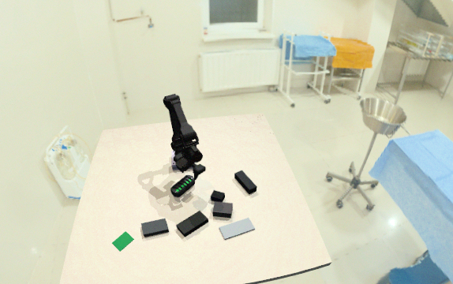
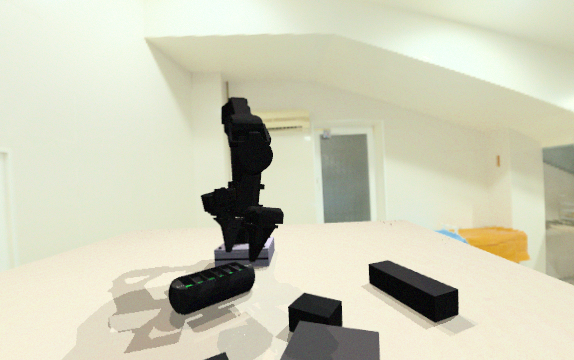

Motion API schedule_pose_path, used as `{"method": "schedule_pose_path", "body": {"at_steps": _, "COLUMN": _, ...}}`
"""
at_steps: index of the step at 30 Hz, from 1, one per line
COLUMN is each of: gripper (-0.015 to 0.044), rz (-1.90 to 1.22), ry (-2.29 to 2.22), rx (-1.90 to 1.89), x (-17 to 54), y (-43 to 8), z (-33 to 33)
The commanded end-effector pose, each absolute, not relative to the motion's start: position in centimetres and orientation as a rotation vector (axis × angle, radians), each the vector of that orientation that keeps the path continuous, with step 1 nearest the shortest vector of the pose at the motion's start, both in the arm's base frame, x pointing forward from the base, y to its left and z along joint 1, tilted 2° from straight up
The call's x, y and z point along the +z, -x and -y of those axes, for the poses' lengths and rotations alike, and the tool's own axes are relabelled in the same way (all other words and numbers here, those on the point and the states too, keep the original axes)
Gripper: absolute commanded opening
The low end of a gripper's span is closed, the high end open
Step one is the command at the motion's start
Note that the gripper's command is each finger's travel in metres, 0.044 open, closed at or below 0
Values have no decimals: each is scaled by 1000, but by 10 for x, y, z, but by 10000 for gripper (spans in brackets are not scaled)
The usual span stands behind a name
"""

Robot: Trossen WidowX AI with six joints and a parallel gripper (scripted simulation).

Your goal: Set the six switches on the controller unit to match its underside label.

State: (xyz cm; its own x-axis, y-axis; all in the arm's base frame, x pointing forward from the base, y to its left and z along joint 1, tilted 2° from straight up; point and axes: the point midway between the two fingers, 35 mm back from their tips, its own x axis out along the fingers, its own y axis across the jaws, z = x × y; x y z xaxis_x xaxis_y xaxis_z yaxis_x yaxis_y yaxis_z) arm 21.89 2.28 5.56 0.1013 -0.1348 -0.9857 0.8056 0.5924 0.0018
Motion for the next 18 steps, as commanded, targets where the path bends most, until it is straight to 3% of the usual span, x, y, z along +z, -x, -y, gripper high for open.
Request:
{"method": "schedule_pose_path", "body": {"at_steps": 1, "gripper": 440, "rz": -1298, "ry": -654, "rx": -783, "x": 46, "y": -216, "z": -23}}
{"method": "schedule_pose_path", "body": {"at_steps": 18, "gripper": 440, "rz": -1297, "ry": -652, "rx": -785, "x": 20, "y": -214, "z": -23}}
